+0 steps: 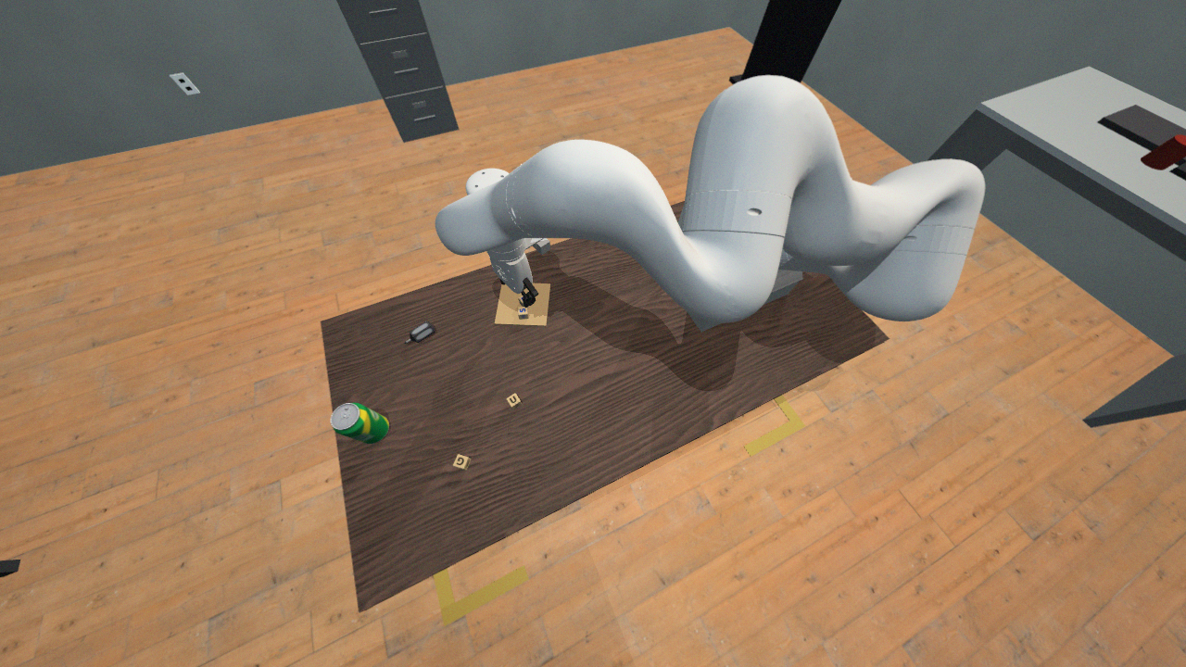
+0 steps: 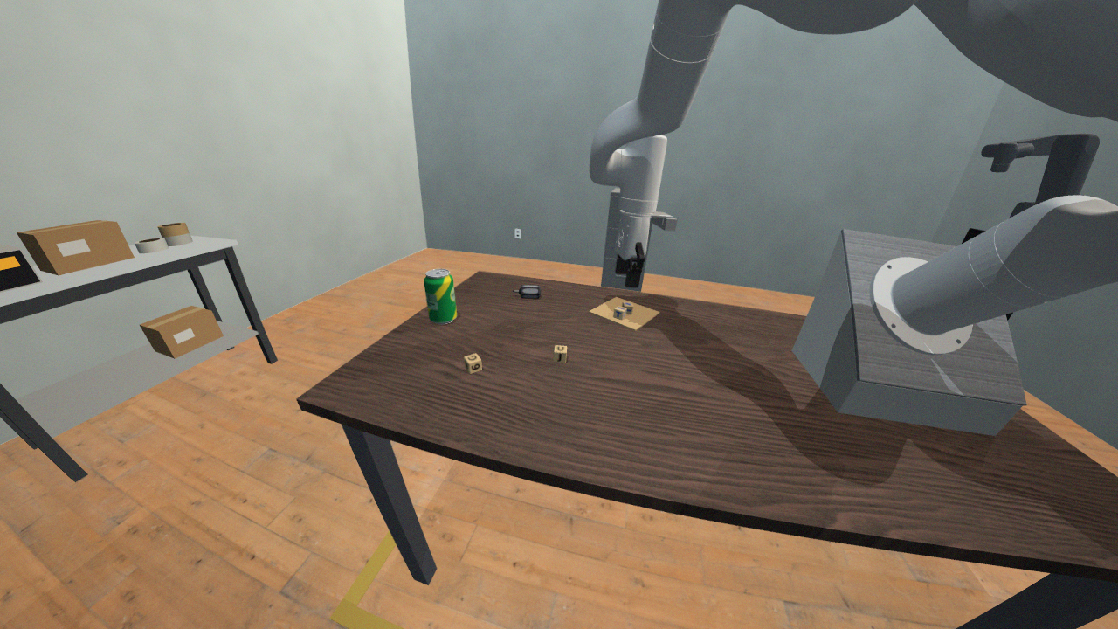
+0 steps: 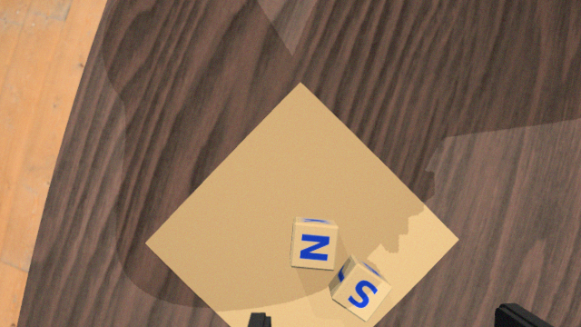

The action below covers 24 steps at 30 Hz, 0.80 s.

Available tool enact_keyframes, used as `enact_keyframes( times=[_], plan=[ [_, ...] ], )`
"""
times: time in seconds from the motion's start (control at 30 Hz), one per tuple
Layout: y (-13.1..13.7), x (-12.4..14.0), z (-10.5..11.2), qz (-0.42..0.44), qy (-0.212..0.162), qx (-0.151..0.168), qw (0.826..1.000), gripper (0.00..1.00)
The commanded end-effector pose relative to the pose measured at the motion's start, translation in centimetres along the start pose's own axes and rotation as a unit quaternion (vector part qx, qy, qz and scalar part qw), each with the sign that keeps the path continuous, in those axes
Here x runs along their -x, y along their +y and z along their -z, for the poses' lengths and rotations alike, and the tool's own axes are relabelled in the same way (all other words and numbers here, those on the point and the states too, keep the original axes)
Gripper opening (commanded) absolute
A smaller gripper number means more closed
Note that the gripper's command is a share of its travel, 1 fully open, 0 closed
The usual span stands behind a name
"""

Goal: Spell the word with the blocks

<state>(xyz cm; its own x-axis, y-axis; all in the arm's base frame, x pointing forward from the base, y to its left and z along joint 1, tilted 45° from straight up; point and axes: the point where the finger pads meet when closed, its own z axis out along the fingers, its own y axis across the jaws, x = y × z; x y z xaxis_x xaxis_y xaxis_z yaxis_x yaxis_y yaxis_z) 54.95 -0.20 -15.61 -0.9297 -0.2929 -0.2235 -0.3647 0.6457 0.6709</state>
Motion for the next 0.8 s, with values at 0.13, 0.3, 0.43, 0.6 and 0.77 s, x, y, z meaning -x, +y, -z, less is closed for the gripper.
enact_keyframes(
  times=[0.13, 0.3, 0.43, 0.6, 0.77],
  plan=[
    [-0.14, -0.02, 0.07, -0.104, 0.004, 0.001, 0.995, 1.0],
    [-0.19, -0.09, 0.06, -0.168, 0.004, 0.0, 0.986, 1.0],
    [-0.23, -0.13, 0.05, -0.214, 0.004, 0.0, 0.977, 1.0],
    [-0.28, -0.19, 0.03, -0.271, 0.004, 0.0, 0.963, 1.0],
    [-0.33, -0.25, 0.01, -0.326, 0.004, 0.0, 0.945, 1.0]
  ],
)
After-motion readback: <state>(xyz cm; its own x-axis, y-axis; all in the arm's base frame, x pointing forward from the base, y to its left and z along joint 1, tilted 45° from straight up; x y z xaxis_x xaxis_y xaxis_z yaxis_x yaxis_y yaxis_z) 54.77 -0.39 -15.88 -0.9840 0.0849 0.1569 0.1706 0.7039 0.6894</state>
